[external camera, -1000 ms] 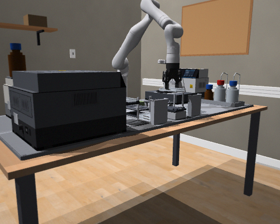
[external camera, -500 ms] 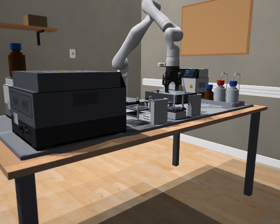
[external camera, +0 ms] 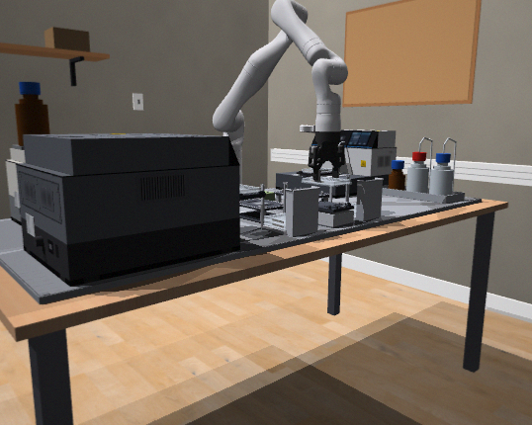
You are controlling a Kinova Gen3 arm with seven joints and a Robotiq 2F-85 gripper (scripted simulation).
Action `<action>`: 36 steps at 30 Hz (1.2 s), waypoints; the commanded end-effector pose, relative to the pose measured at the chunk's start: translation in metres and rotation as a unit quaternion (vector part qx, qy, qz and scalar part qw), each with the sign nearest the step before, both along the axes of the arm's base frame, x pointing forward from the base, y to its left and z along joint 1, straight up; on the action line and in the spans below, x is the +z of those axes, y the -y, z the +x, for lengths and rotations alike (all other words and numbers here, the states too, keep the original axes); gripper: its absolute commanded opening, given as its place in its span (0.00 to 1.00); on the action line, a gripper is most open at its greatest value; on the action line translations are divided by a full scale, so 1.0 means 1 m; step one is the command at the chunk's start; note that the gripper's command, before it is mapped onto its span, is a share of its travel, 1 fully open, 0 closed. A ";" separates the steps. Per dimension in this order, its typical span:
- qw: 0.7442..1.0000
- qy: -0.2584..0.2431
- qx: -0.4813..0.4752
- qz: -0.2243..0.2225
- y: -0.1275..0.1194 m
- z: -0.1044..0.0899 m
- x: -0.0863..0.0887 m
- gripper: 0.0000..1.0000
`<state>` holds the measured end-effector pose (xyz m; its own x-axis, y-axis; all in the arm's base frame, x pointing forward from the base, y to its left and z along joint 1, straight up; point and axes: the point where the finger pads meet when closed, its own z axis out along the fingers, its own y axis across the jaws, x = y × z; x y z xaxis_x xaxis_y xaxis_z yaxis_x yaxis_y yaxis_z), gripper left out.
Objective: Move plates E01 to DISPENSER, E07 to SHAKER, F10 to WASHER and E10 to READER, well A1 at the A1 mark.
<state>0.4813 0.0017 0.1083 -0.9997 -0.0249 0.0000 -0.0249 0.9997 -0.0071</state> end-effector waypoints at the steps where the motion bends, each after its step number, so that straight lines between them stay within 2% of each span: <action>1: 1.000 0.001 0.000 0.000 0.000 0.000 -0.002 0.94; 27: 1.000 0.001 0.000 0.000 0.000 0.000 -0.034 0.94; 36: 1.000 0.001 0.000 0.000 0.000 0.000 -0.035 0.94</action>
